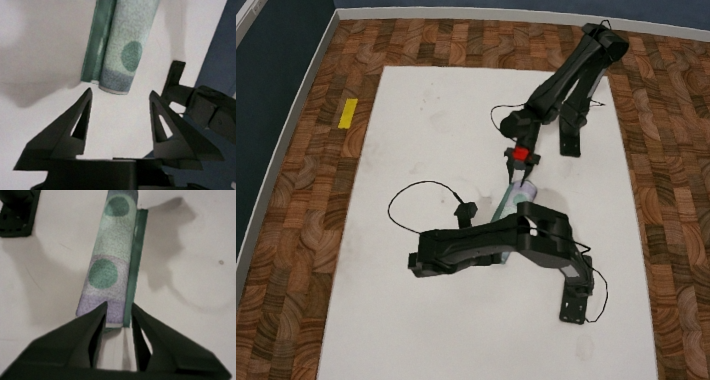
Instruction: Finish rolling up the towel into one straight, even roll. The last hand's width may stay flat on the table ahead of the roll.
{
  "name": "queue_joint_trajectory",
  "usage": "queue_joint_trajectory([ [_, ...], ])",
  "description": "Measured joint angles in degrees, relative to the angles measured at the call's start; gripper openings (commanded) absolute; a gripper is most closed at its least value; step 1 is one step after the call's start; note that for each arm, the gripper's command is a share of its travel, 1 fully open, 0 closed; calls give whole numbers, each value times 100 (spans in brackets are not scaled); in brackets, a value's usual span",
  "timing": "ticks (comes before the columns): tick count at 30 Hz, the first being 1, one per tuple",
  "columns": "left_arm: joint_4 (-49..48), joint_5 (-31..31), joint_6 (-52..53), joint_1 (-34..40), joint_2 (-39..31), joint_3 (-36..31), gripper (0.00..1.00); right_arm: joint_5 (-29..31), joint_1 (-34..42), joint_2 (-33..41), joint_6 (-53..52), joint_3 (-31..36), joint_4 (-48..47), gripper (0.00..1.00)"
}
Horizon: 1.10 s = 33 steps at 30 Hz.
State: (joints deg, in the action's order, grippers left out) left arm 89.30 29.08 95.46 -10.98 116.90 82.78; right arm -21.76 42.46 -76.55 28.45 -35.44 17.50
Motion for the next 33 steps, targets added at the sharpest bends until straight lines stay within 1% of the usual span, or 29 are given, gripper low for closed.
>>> queue_joint_trajectory([
  [6,0,0,0,0,0,0,85,0,0,96,0,-179,192,32],
  [9,0,0,0,0,0,0,85,0,0,125,0,-221,240,43],
  [11,0,0,0,0,0,0,85,0,0,125,0,-229,275,43],
  [23,0,0,0,0,0,0,85,0,0,195,0,-396,549,85],
  [33,0,0,0,0,0,0,85,0,-85,437,46,-492,914,85],
])
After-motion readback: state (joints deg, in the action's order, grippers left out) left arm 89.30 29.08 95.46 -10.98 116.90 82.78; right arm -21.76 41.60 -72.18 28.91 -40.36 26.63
